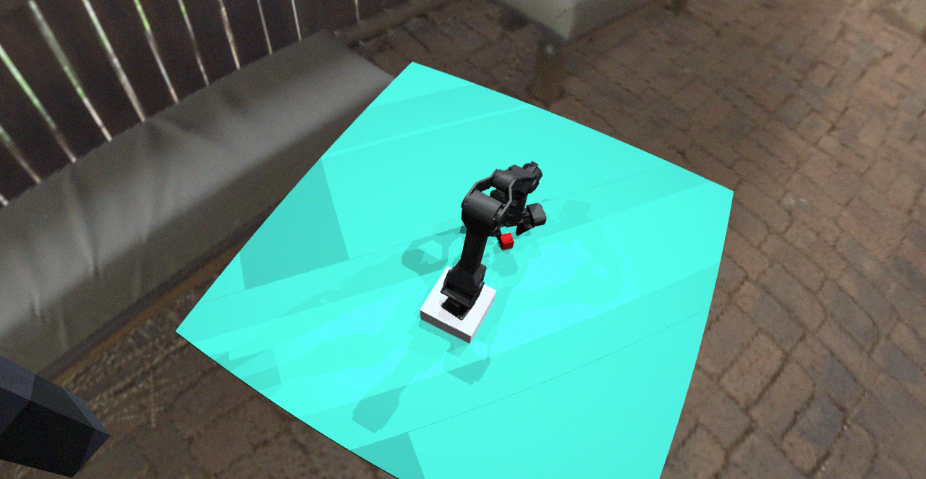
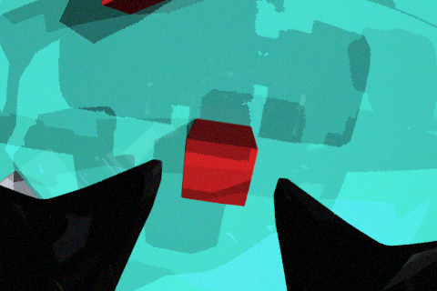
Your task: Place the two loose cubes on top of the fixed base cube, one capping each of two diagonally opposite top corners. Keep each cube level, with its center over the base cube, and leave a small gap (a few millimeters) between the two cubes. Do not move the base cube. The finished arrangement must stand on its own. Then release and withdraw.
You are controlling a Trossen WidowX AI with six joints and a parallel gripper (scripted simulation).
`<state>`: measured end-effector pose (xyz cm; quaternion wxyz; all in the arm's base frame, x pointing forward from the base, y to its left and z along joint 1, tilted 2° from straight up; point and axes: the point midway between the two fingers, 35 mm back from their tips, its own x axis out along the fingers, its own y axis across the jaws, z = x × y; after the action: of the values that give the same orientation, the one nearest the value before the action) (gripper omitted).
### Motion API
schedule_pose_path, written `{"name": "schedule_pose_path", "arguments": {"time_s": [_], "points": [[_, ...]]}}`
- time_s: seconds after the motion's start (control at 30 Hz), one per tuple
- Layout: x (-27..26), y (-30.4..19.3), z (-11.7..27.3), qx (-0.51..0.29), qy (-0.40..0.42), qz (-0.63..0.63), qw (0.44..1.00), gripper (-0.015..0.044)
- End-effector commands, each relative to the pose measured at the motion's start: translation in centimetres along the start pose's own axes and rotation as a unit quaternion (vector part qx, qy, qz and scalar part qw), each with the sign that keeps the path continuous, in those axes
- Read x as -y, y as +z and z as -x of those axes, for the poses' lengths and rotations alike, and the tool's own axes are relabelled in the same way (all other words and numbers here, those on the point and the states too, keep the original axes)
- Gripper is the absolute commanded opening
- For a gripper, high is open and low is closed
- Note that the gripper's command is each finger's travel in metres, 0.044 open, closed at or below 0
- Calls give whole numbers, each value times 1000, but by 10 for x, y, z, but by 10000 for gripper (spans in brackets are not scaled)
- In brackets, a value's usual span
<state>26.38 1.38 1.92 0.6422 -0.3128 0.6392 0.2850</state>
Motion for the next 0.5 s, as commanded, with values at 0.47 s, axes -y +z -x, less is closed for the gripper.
{"name": "schedule_pose_path", "arguments": {"time_s": [0.47], "points": [[-1,-2,-22,-3,1,2,1000,160]]}}
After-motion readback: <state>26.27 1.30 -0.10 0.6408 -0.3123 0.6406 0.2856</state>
